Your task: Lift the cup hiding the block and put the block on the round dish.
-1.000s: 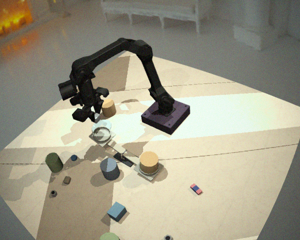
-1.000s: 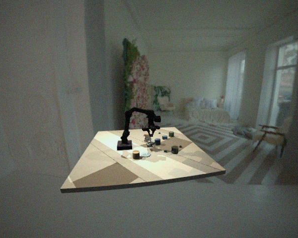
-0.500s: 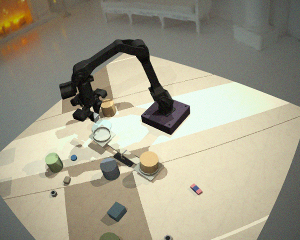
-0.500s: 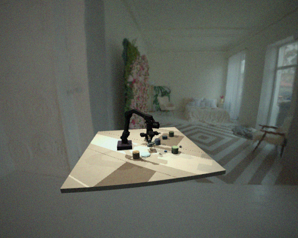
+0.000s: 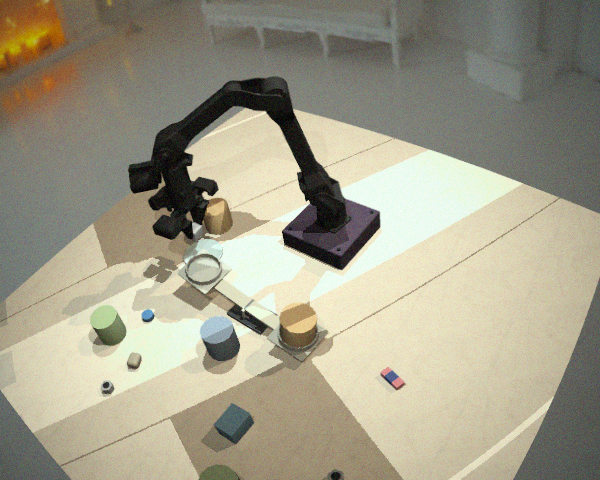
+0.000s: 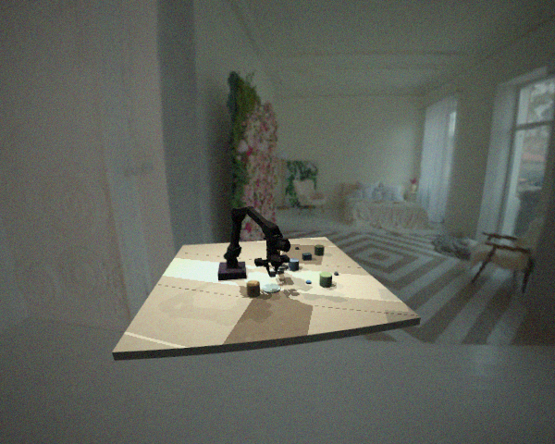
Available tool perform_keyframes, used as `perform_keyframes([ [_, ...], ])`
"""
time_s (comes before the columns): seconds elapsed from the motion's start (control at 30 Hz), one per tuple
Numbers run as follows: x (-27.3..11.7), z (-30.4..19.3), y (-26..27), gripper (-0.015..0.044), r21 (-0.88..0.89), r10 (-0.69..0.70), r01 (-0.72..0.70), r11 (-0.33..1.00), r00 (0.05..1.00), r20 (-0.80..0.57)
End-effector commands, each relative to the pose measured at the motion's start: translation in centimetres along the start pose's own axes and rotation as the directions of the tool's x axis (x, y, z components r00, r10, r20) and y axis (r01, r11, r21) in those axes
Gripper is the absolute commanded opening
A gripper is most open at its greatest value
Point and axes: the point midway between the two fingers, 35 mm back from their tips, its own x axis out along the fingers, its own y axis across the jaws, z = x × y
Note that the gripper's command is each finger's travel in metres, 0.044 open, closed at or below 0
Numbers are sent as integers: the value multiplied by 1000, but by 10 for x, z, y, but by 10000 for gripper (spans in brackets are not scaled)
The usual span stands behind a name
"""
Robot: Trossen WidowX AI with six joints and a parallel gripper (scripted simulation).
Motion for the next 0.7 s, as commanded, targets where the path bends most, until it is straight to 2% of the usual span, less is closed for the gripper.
perform_keyframes([
  [0.0, 7, 5, -9, 0, -3, 3, -3, 1000, 1000, 1],
  [0.17, 14, 5, -9, 0, -3, 3, -3, 1000, 1000, 1],
  [0.43, 48, 5, -9, 0, -3, 3, -3, 1000, 1000, 0],
  [0.67, 54, 5, -9, 0, -3, 3, -3, 1000, 1000, 0],
])
